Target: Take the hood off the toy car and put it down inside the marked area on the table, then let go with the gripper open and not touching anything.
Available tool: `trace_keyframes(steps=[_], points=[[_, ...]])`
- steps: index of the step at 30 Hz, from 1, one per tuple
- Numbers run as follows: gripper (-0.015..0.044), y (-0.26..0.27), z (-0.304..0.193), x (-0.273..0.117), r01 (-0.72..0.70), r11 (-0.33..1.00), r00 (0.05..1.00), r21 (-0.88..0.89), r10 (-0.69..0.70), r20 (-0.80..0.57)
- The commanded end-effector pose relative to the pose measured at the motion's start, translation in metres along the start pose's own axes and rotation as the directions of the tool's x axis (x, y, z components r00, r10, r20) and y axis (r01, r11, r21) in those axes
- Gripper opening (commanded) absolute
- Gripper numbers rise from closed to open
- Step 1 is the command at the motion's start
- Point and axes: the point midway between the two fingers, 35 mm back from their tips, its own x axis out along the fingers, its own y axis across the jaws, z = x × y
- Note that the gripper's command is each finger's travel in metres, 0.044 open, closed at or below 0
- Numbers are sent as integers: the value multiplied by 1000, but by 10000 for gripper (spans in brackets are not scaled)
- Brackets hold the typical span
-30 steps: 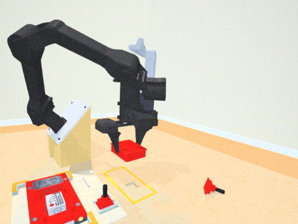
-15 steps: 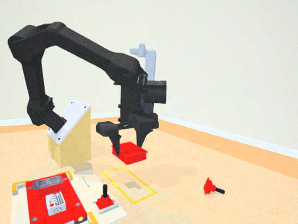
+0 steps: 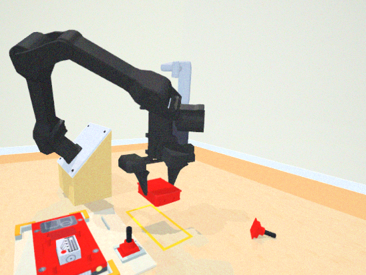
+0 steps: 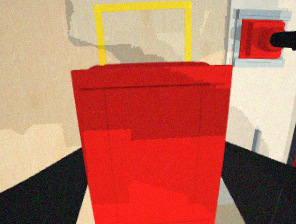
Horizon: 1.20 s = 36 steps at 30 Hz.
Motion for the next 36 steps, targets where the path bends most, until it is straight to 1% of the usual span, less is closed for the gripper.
trace_keyframes(steps=[1,36], points=[[0,0,0,5,7,1000,1000,-6,-7,-1],[0,-1,0,32,7,1000,1000,-6,-7,0]])
